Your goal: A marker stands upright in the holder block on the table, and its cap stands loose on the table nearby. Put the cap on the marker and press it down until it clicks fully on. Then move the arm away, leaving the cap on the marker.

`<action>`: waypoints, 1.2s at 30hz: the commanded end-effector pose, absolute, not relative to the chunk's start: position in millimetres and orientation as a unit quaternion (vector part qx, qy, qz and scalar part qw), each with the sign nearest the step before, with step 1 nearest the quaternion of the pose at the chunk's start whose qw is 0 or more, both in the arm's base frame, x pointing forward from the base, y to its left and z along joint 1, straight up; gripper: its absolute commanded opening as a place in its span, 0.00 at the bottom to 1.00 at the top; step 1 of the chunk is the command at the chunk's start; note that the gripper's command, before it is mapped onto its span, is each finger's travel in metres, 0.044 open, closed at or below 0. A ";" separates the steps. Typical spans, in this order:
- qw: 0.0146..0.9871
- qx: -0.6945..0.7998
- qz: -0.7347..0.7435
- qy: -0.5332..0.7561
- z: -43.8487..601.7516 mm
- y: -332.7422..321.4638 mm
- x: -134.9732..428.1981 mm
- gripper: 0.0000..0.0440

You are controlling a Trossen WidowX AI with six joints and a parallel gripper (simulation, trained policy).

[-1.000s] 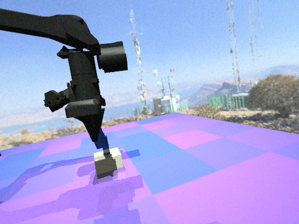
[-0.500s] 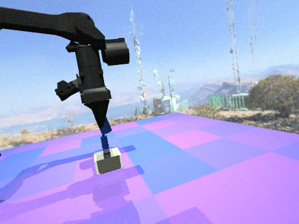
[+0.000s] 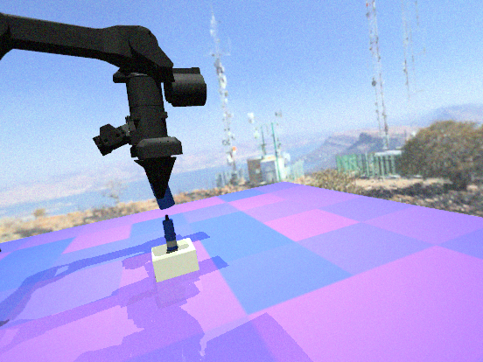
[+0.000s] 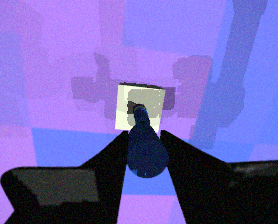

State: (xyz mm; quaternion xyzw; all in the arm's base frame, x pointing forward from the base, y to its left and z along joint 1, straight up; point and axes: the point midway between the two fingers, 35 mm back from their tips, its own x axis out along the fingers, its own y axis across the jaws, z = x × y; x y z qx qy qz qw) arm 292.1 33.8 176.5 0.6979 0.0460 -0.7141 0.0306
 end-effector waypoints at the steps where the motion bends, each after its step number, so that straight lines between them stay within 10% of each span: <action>1: 0.032 0.691 -0.720 0.048 173.8 37.0 291.4 0.00; 33: 0.037 0.656 -0.751 0.062 115.9 36.6 288.1 0.00; 36: 0.041 0.651 -0.755 0.063 109.5 35.8 286.6 0.18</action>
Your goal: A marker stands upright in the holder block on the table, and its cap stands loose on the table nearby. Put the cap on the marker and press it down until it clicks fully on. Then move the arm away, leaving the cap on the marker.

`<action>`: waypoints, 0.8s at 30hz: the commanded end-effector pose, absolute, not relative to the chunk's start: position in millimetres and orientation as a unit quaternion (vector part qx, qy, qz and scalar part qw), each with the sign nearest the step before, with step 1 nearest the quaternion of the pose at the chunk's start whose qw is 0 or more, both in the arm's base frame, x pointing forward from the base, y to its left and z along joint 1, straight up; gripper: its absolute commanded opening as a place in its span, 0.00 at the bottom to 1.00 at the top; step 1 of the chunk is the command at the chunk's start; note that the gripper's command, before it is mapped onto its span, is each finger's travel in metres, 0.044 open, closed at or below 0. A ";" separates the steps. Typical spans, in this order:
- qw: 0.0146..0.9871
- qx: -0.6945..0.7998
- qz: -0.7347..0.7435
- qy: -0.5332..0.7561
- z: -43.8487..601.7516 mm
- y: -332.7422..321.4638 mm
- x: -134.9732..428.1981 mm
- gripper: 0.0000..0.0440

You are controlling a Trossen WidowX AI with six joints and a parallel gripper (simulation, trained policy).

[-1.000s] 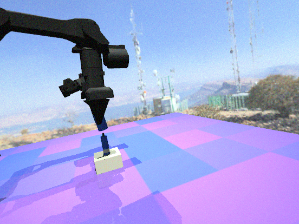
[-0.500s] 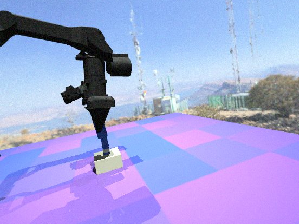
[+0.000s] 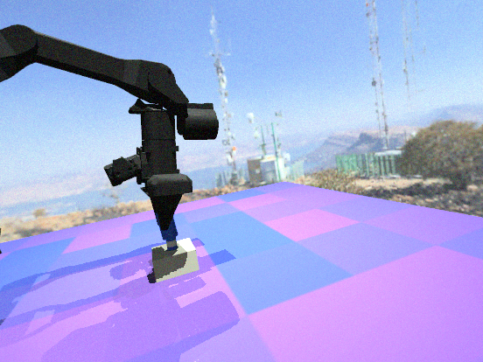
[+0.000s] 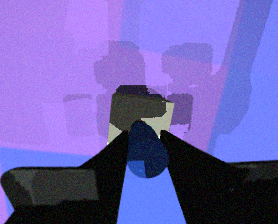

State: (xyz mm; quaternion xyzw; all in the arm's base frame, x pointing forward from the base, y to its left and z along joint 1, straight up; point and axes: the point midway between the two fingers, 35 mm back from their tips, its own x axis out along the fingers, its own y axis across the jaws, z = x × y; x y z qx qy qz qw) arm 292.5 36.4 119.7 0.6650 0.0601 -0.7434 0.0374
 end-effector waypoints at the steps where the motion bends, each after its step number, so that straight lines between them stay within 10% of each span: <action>1: 0.042 0.651 -0.755 0.063 108.2 35.6 286.5 0.18; 15: 0.040 0.632 -0.771 0.067 104.3 34.3 272.9 0.38; 24: 0.041 0.633 -0.770 0.071 108.9 32.2 262.3 0.87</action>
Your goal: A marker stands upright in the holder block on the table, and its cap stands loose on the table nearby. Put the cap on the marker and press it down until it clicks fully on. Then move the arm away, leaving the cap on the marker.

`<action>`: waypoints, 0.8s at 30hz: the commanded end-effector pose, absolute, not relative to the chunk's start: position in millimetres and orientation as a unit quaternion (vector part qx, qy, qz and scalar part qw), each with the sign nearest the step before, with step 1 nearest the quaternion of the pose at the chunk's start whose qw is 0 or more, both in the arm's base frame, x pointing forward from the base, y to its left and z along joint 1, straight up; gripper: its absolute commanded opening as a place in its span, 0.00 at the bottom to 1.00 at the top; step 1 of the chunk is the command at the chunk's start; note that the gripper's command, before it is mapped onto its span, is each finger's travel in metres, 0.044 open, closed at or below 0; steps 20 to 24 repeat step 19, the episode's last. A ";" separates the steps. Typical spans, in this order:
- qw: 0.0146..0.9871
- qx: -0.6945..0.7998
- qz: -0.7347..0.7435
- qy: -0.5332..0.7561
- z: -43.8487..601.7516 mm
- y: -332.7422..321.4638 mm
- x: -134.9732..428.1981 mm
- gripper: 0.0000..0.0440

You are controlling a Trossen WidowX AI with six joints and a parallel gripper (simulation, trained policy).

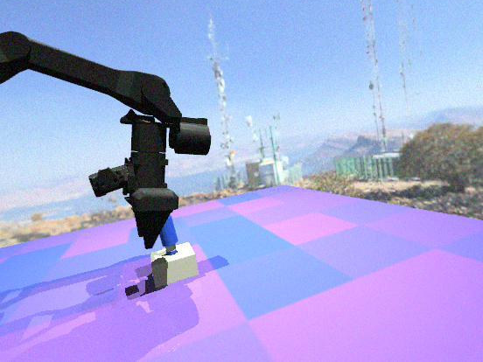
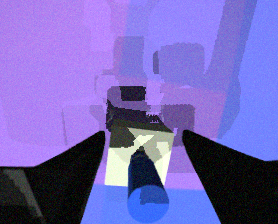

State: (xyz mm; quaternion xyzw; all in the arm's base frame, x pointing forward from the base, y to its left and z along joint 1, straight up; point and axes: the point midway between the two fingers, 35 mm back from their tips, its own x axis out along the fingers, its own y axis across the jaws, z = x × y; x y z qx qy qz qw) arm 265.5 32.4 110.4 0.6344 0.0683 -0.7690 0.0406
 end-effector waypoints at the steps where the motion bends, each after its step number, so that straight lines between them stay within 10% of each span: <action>1: 0.041 0.635 -0.768 0.071 109.0 32.1 262.1 0.92; 24: 0.034 0.701 -0.709 0.067 152.8 30.5 277.4 1.00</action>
